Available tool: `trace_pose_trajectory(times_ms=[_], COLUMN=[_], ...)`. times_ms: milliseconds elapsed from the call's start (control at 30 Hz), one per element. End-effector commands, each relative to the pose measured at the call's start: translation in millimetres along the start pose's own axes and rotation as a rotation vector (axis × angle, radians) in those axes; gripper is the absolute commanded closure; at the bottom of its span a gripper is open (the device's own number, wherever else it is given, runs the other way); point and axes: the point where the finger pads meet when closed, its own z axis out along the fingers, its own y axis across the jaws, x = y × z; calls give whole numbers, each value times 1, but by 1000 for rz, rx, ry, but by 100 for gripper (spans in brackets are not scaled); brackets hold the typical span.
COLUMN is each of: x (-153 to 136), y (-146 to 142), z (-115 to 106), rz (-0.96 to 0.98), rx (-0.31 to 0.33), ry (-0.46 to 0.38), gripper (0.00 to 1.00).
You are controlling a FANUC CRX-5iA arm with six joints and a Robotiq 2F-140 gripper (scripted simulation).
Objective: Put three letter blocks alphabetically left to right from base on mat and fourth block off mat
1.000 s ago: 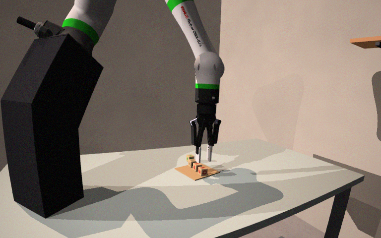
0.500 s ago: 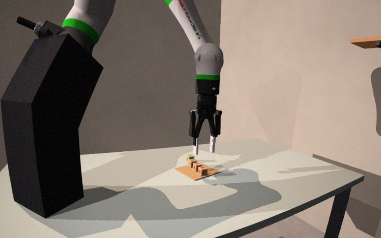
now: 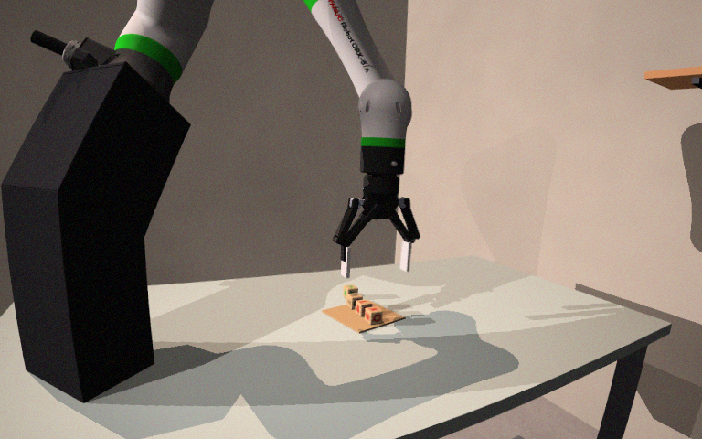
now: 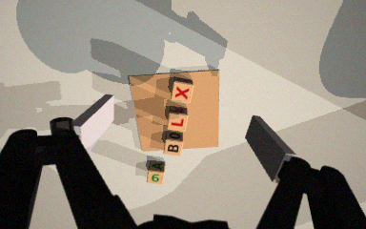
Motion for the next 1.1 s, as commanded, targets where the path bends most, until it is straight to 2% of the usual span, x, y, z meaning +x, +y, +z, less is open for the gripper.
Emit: trace_pose_trajectory(times_ms=[0, 300, 700, 1067], x=[0, 0, 0, 0], y=[0, 0, 0, 0], z=[0, -6, -53, -72], rz=[0, 0, 0, 0], rx=[0, 0, 0, 0], ry=[0, 0, 0, 0], gripper=[0, 0, 0, 0])
